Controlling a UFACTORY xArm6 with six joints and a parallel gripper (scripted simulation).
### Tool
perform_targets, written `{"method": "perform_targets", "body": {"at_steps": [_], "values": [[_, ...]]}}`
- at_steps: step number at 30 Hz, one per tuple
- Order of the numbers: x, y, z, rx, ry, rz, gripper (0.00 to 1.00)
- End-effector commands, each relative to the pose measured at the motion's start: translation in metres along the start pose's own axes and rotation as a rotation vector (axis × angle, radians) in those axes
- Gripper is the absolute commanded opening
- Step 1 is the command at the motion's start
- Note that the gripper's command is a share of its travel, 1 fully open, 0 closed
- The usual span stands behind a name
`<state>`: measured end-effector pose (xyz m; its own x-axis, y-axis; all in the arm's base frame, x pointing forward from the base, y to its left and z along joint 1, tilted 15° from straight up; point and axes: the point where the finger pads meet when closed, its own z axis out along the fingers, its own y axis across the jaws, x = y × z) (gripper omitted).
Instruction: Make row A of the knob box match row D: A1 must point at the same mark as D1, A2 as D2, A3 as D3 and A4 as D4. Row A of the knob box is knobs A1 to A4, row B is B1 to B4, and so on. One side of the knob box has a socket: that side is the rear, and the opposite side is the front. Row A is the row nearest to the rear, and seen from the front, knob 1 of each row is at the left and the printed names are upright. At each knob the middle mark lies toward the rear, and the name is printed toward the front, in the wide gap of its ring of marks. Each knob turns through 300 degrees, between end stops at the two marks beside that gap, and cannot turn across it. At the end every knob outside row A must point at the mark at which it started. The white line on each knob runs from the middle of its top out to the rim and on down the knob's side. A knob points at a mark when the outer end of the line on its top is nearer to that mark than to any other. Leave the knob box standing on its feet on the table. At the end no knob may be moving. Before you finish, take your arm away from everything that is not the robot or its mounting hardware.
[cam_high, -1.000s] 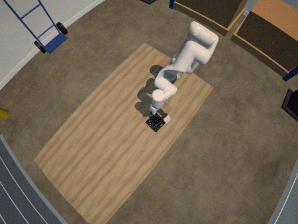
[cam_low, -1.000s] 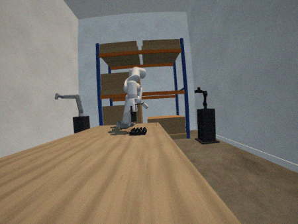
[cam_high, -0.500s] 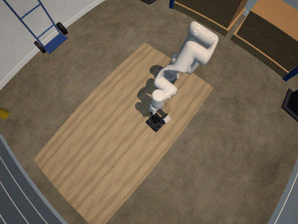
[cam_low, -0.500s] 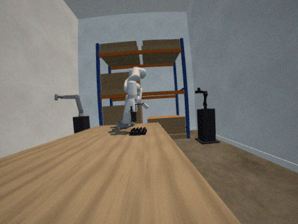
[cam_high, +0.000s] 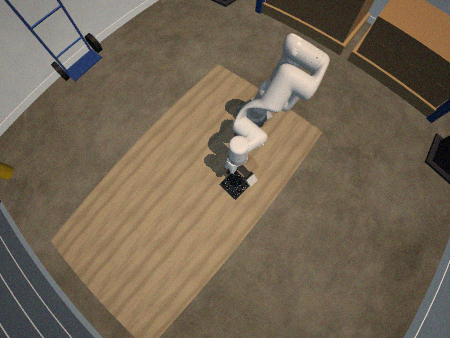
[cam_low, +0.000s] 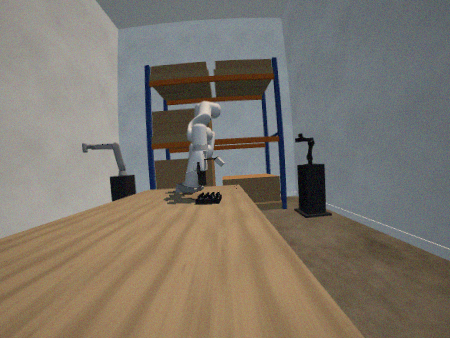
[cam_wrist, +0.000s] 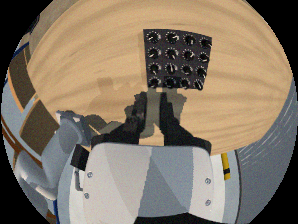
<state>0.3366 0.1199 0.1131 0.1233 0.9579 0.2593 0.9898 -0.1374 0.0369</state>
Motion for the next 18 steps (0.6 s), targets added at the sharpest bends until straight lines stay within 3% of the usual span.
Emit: {"method": "perform_targets", "body": {"at_steps": [1,18], "values": [[0.001,0.001,0.002,-0.003,0.001,-0.001,0.19],[0.0,0.002,0.022,-0.003,0.001,0.0,0.19]]}}
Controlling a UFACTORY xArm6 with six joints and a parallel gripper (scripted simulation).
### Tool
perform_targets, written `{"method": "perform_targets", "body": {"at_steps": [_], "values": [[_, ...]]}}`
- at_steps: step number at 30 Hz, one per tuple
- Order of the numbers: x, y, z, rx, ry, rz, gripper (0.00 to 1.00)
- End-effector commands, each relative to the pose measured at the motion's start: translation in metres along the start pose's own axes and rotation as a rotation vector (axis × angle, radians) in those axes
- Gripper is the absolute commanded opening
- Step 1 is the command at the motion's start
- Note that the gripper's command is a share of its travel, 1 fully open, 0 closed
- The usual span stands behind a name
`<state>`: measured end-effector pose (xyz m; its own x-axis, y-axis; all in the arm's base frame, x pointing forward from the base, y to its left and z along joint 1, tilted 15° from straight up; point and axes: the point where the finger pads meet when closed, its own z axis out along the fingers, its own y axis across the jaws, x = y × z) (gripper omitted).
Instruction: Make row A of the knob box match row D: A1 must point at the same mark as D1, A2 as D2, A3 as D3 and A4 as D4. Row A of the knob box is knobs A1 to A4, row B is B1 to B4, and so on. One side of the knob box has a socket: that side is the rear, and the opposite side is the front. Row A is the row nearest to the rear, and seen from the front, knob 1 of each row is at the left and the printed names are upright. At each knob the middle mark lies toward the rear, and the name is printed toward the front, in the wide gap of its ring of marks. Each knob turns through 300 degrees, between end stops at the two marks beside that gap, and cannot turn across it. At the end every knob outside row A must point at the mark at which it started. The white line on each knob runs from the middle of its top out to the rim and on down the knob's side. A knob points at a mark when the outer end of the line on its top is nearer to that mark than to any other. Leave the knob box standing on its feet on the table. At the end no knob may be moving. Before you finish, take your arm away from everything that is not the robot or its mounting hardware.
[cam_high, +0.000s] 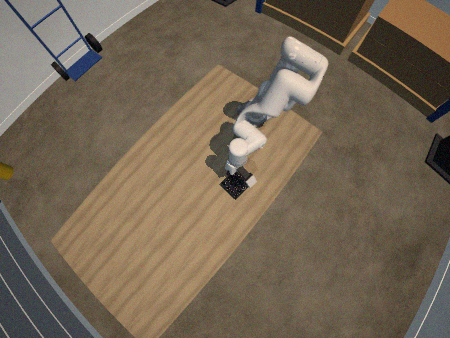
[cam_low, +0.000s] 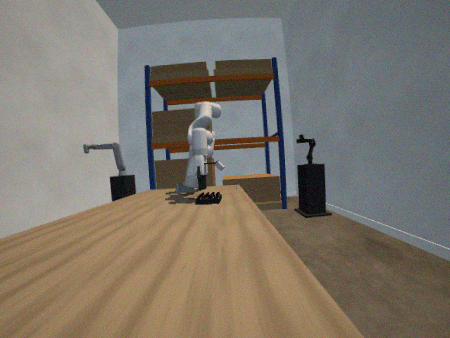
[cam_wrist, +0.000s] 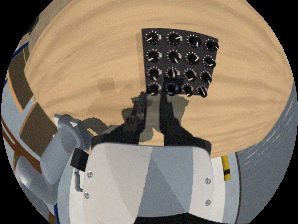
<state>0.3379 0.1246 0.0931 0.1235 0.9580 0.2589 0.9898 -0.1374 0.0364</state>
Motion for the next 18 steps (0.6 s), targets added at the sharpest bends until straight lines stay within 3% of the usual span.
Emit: {"method": "perform_targets", "body": {"at_steps": [1,18], "values": [[0.0007,0.0015,0.0024,-0.004,0.002,-0.001,0.19],[0.0005,0.0016,0.0122,-0.004,0.002,-0.001,0.19]]}}
